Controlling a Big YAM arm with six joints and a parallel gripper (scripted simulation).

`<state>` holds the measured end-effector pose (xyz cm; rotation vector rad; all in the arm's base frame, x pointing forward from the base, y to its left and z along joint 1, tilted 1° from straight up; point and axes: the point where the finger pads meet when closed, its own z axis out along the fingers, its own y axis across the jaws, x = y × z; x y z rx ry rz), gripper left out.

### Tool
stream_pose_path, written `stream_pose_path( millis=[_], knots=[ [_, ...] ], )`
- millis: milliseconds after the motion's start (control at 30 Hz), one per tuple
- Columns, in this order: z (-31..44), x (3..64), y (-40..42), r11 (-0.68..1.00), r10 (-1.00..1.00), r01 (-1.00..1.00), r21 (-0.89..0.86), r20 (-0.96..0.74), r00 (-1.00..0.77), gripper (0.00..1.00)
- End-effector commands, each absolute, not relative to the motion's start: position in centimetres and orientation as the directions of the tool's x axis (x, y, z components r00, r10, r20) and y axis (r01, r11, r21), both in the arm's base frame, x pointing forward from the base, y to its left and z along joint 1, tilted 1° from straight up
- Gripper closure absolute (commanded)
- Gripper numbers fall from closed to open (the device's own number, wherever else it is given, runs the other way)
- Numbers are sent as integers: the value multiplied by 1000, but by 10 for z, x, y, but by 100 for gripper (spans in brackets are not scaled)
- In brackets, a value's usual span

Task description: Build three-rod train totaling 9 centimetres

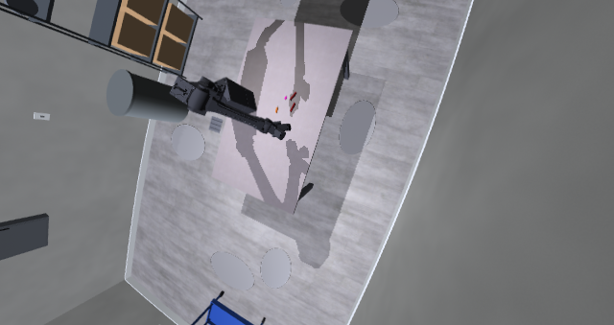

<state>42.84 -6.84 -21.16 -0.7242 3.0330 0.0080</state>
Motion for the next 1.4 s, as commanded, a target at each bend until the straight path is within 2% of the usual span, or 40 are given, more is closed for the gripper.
stream_pose_path(
  millis=[0, 233, 467, 600, 1367],
  knots=[
    [-206, 427, -73, 894, -449, -449, 2, -26, -893, 96],
    [-199, 435, -68, 898, -439, -439, -20, -59, -897, 96],
    [-206, 334, -26, 930, -368, -368, -10, -55, -928, 96],
    [-205, 306, -18, 938, -345, -346, -8, -53, -937, 96],
    [-223, 301, -21, 942, -336, -337, 0, -33, -941, 96]
  ],
)
